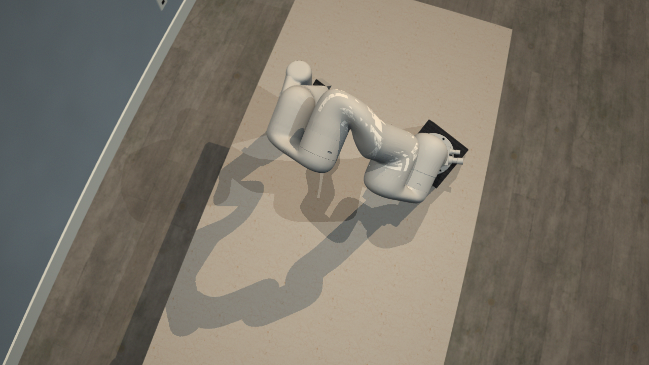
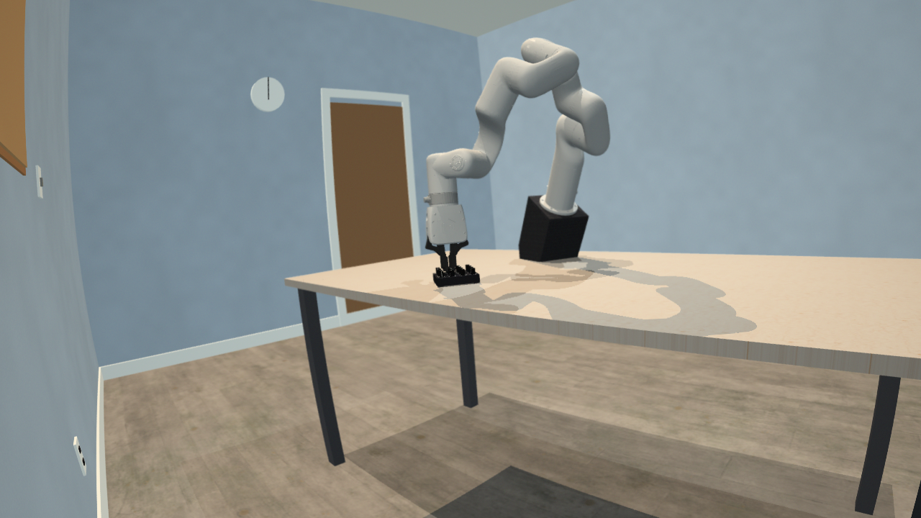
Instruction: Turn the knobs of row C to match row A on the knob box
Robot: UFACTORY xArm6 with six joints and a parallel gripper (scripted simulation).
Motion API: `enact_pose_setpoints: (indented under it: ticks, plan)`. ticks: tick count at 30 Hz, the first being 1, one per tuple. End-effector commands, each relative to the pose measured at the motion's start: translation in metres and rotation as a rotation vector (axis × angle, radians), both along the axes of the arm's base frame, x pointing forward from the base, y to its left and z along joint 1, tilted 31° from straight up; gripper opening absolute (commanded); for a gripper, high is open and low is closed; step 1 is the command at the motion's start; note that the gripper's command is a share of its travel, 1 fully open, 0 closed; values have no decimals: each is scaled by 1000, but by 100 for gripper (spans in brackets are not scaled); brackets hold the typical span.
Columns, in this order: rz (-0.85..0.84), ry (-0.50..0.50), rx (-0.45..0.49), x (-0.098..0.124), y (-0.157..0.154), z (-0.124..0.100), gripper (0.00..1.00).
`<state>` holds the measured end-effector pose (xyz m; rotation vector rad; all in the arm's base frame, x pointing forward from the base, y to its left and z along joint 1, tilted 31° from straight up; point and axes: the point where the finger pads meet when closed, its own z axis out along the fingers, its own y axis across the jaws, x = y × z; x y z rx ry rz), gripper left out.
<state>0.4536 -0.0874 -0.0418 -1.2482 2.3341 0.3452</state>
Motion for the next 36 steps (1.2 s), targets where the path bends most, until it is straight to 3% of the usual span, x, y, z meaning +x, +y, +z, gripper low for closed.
enact_pose_setpoints:
  ticks: [1, 12, 36]
  plan:
    - [-50, 27, 15, 1, -1, 1, 8]
    - [-152, 77, 48, 1, -1, 1, 8]
    - [-188, 95, 60, 1, -1, 1, 8]
